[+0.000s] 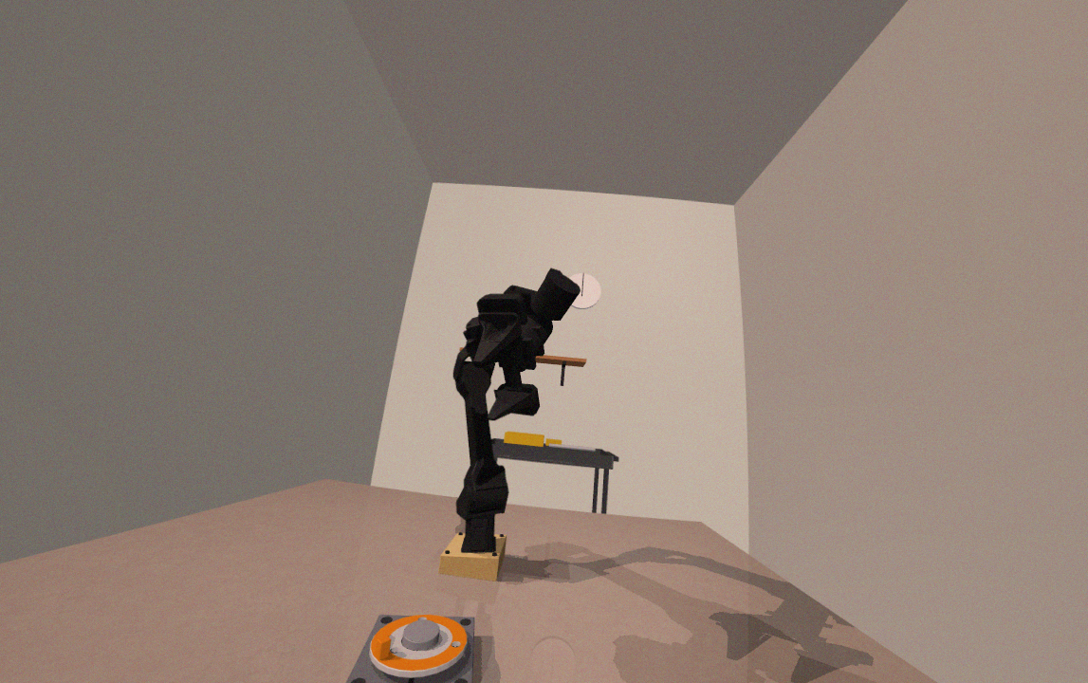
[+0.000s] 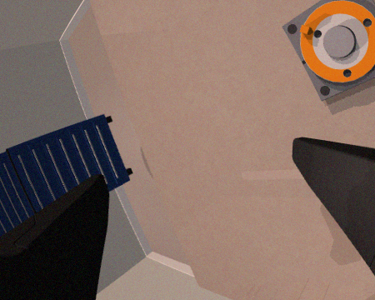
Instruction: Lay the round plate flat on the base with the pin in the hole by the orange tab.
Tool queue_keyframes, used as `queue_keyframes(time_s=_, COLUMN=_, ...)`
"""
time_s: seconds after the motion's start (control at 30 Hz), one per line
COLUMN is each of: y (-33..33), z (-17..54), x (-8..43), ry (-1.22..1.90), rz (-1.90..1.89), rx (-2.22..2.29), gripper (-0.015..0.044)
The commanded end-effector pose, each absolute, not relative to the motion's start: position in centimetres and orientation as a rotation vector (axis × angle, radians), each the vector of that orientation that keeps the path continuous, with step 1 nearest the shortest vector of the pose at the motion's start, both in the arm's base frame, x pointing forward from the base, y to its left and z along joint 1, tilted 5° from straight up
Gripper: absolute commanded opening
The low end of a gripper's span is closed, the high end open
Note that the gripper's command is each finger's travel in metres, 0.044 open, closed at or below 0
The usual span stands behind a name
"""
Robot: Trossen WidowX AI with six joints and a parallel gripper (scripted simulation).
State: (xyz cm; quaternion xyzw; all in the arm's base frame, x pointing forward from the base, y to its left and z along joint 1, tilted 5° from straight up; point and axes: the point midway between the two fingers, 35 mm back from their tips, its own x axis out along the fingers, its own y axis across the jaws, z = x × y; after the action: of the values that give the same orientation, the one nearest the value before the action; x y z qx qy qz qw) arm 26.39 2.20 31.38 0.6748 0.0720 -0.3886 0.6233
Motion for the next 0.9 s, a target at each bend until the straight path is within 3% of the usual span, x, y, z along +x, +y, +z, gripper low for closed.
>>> queue_keyframes(time_s=0.0, y=2.2, z=31.2, x=26.5, ry=0.174, rz=-0.895, rx=1.535, gripper=0.0374)
queue_keyframes(time_s=0.47, y=-2.9, z=20.8, x=30.2, ry=0.923, rz=-0.832, rx=0.615, gripper=0.0006)
queue_keyframes(time_s=0.87, y=-7.6, z=13.2, x=29.8, ry=1.412, rz=-0.412, rx=0.171, gripper=0.0000)
